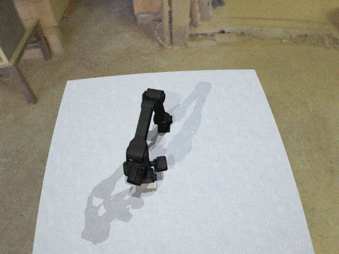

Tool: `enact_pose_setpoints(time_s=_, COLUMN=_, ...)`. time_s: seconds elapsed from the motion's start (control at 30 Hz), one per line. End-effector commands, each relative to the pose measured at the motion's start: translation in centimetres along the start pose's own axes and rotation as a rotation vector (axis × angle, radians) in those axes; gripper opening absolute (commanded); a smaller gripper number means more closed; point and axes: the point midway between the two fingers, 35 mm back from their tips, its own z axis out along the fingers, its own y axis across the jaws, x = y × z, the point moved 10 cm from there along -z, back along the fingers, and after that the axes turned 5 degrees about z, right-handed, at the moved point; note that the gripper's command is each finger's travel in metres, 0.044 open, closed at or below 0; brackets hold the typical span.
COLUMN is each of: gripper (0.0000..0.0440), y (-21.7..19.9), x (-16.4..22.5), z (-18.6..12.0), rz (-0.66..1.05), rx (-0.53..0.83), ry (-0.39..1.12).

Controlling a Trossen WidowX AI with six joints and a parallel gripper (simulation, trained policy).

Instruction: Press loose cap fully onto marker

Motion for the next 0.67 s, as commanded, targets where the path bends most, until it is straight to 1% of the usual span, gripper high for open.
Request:
enact_pose_setpoints(time_s=0.0, gripper=0.0356, y=0.2, x=0.5, z=-0.4, rz=-0.009, rx=-0.001, ry=-0.012)
enact_pose_setpoints(time_s=0.1, gripper=0.0425, y=0.2, x=0.8, z=-0.6, rz=-0.012, rx=0.004, ry=-0.031)
enact_pose_setpoints(time_s=0.13, gripper=0.044, y=0.2, x=0.8, z=-0.8, rz=-0.012, rx=0.007, ry=-0.041)
enact_pose_setpoints(time_s=0.5, gripper=0.0438, y=0.2, x=1.9, z=-4.1, rz=-0.03, rx=0.037, ry=-0.145)
enact_pose_setpoints(time_s=0.57, gripper=0.0427, y=0.2, x=2.2, z=-4.5, rz=-0.037, rx=0.041, ry=-0.156)
enact_pose_setpoints(time_s=0.63, gripper=0.0396, y=0.2, x=2.4, z=-4.8, rz=-0.044, rx=0.046, ry=-0.164)
